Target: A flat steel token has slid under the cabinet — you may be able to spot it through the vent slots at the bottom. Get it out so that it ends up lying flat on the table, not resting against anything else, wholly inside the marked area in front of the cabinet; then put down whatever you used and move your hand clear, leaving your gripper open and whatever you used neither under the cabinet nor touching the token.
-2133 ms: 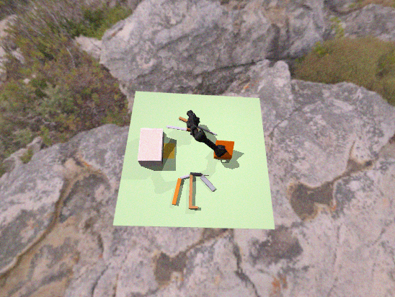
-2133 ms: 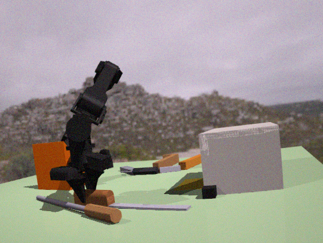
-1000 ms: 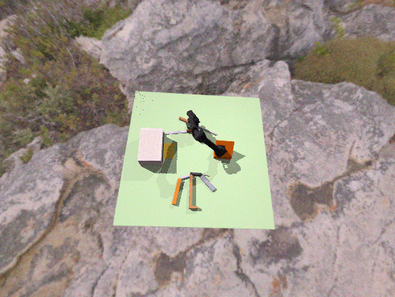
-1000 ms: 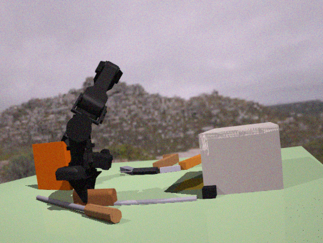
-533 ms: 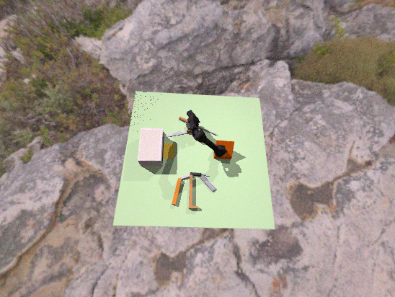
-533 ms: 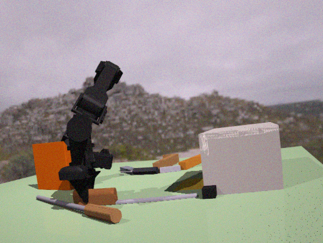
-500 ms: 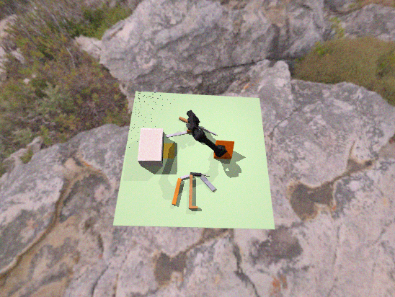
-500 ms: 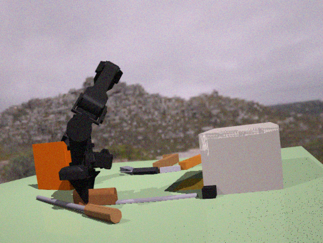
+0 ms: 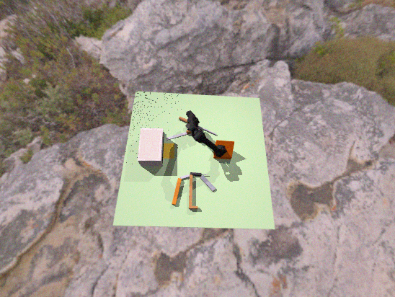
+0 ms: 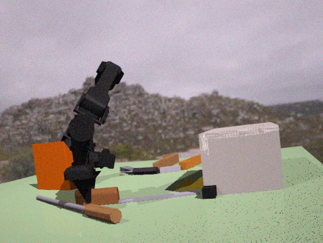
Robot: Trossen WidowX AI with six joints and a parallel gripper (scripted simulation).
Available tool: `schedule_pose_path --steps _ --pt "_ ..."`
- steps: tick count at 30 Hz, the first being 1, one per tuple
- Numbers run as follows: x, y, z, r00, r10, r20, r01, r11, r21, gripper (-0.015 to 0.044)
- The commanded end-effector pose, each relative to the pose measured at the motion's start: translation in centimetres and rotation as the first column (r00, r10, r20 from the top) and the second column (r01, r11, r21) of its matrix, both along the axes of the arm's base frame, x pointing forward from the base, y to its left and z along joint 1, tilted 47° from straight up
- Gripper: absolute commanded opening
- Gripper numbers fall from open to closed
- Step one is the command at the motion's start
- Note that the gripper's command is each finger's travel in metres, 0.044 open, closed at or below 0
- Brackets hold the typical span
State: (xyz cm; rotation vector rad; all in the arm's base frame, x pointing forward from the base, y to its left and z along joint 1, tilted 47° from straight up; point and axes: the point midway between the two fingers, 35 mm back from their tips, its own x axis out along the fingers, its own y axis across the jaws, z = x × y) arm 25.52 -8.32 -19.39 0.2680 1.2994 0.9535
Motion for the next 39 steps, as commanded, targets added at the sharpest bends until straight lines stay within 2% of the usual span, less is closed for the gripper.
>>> schedule_pose_path --steps 1,7,12,15,32,37,39 --pt "0.08 -0.01 0.04 1.0 0.003 0.004 -0.003 1.0 0.0 0.0053" --pt "0.04 0.02 0.02 1.0 0.001 0.001 -0.001 1.0 0.0 0.02" --pt "0.06 0.01 0.02 1.0 0.002 0.002 -0.002 1.0 -0.001 0.02" --pt "0.04 0.02 0.01 1.0 -0.001 0.004 0.001 1.0 -0.002 0.027" --pt "-0.32 0.27 -0.38 1.0 -0.003 0.001 0.003 1.0 -0.002 0.027" --pt "-0.02 0.06 -0.22 1.0 0.002 0.008 -0.002 1.0 -0.005 0.0139" --pt "-0.02 0.06 -0.22 1.0 0.002 0.008 -0.002 1.0 -0.005 0.0125"
